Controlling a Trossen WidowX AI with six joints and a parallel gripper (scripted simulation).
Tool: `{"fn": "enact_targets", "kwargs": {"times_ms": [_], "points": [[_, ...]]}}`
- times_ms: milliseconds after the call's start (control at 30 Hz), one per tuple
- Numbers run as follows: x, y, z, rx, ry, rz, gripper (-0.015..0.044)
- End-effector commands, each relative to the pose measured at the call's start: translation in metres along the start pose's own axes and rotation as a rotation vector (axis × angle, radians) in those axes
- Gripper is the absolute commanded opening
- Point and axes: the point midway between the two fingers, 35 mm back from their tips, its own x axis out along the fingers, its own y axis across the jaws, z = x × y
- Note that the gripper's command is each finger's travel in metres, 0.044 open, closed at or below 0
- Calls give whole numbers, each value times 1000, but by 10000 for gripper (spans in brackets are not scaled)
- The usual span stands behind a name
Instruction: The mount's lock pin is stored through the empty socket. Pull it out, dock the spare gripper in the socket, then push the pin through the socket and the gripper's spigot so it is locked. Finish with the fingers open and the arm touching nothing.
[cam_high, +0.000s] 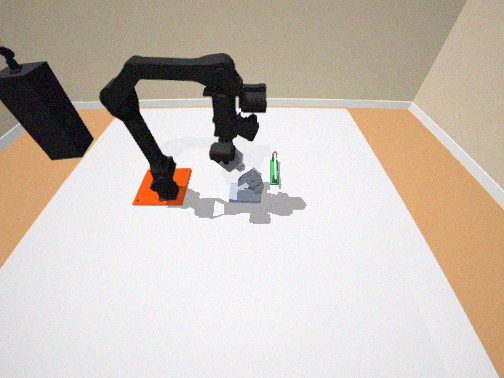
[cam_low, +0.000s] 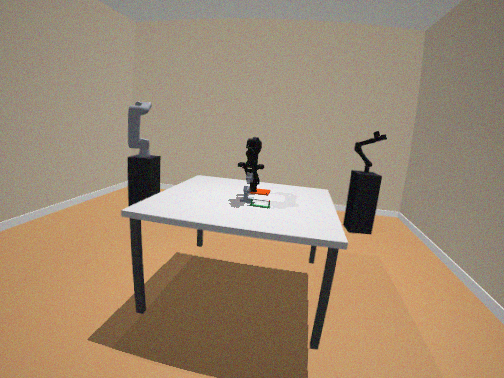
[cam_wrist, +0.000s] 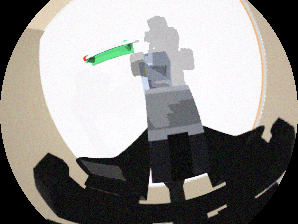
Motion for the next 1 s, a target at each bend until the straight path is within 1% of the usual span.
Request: {"fn": "enact_targets", "kwargs": {"times_ms": [0, 967], "points": [[5, 1, 3, -12, -1, 3, 0], [31, 0, 28, -9, -7, 2, 0]]}}
